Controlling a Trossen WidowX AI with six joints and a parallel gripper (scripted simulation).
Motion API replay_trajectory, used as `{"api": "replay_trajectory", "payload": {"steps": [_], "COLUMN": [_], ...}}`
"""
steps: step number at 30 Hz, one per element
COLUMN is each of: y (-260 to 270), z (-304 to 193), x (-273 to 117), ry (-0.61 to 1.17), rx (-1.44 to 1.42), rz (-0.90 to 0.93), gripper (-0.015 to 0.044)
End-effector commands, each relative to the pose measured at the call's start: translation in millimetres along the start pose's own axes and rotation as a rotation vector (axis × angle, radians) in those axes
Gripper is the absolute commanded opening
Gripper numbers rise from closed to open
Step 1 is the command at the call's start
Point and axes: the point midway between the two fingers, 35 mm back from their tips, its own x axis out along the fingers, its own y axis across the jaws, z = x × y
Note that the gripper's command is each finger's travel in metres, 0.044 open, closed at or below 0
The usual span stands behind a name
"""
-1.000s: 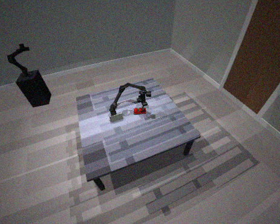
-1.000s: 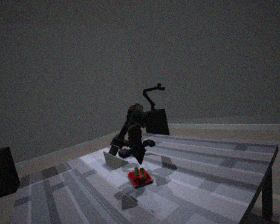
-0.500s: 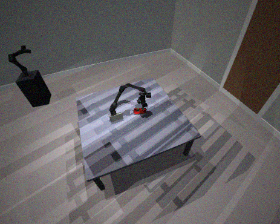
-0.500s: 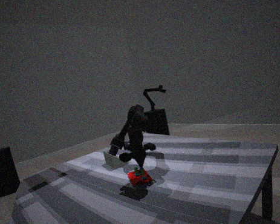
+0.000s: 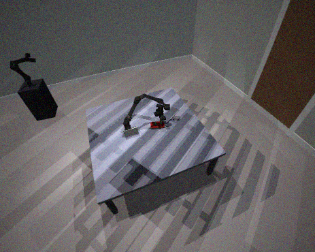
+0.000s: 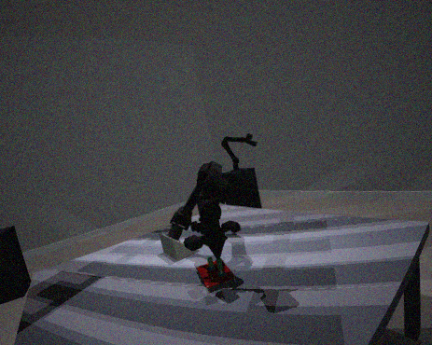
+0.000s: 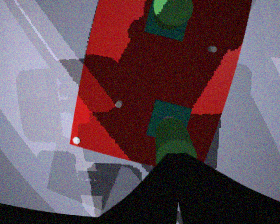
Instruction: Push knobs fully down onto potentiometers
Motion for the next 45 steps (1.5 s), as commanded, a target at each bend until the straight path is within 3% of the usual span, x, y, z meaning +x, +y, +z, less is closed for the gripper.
{"api": "replay_trajectory", "payload": {"steps": [1,45], "y": [-0.5,-0.6], "z": [0.1,0.1], "x": [1.7,7.6], "ry": [0.001,0.001], "rx": [0.004,0.004], "rz": [-0.004,-0.005], "gripper": [0.0,0.0]}}
